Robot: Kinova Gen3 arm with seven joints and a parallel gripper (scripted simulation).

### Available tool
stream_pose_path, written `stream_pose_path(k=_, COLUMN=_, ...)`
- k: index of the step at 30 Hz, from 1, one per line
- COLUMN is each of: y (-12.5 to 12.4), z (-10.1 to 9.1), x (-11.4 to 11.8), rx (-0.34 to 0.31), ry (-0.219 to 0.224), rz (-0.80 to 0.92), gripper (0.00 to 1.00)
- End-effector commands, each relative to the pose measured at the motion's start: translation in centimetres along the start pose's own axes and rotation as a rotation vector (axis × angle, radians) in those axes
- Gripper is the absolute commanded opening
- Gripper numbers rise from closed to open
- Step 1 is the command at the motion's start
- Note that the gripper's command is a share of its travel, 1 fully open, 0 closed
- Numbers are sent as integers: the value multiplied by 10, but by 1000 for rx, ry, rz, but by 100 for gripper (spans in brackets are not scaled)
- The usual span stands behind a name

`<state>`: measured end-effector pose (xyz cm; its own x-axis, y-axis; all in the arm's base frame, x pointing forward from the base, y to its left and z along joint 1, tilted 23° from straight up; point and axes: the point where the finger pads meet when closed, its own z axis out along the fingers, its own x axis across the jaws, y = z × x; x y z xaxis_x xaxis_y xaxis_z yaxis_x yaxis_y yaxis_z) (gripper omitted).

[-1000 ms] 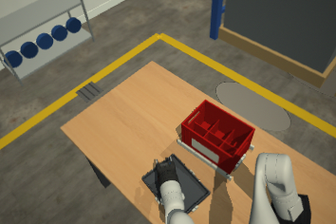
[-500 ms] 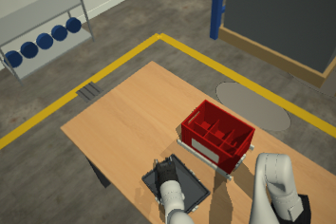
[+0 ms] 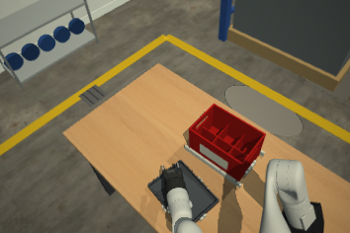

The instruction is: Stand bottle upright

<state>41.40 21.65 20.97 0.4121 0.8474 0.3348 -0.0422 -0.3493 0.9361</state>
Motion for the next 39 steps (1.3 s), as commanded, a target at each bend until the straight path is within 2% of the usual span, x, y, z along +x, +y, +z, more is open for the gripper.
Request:
stream_pose_path(k=1, y=-2, z=0, x=1, rx=2, ry=-1, rz=7, gripper=100)
stream_pose_path(k=22, y=0, z=-1, x=1, rx=2, ry=-1, rz=7, gripper=100)
stream_pose_path(k=39, y=21, z=-8, x=0, rx=2, ry=1, rz=4, gripper=100)
